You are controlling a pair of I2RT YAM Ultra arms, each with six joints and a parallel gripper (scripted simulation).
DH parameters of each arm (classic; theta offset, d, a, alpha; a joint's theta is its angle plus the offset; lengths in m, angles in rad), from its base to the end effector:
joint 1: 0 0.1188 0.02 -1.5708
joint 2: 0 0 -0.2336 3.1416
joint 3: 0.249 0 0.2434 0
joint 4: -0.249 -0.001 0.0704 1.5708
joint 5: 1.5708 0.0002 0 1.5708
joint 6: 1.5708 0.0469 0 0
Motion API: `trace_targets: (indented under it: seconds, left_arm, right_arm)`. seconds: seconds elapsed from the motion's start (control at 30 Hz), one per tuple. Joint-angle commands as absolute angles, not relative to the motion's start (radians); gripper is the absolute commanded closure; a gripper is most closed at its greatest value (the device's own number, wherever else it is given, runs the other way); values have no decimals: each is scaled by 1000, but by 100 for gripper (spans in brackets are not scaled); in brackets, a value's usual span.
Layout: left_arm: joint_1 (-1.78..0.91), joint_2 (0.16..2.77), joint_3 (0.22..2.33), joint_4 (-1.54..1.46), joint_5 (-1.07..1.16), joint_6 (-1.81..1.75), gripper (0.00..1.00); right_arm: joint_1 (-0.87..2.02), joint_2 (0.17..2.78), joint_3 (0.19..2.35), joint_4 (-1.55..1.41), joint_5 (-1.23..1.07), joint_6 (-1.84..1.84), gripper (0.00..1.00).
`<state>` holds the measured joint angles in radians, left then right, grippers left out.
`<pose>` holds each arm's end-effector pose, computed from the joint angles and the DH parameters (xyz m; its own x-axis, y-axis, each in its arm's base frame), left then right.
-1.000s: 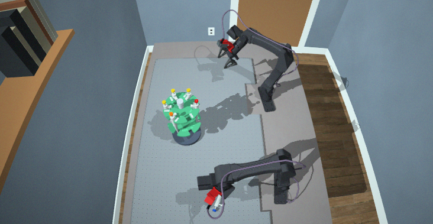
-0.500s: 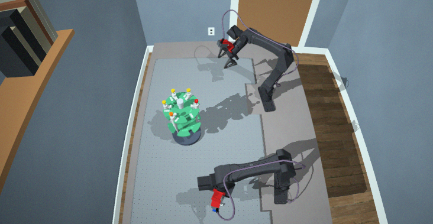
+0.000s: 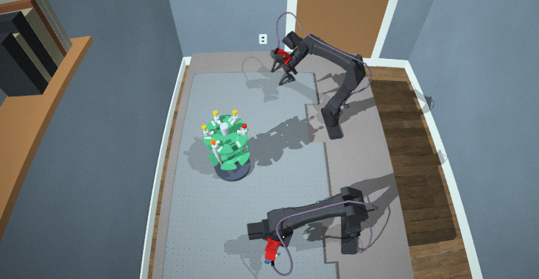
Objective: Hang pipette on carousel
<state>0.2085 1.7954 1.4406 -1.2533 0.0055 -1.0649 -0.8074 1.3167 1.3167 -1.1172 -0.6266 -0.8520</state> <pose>0.3026 0.0648 0.2036 -0.2925 -0.9560 0.0229 -0.9556 0.2931 0.0300 0.1896 -0.1569 0.3074 -0.7160 -0.1336 -0.6852 -0.1993 0.9798 0.0173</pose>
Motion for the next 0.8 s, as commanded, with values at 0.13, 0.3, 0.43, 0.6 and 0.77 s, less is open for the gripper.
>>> trace_targets:
  seconds: [0.13,0.3,0.43,0.6,0.77]
  left_arm:
    - [216,1818,1373,-1143,-9,-1071,46]
    - [216,1819,1349,-1111,-9,-1071,46]
    - [216,1833,1316,-1070,-9,-1071,46]
    - [216,1807,1355,-1068,-9,-1071,46]
    - [216,1805,1355,-1068,-9,-1071,46]
  right_arm:
    - [-816,1317,1341,-1103,-648,-857,0]
    - [-816,1317,1341,-1103,-648,-857,0]
    - [-816,1317,1341,-1103,-648,-857,0]
    - [-816,1317,1341,-1103,-648,-857,0]
    - [-816,1317,1341,-1103,-648,-857,0]
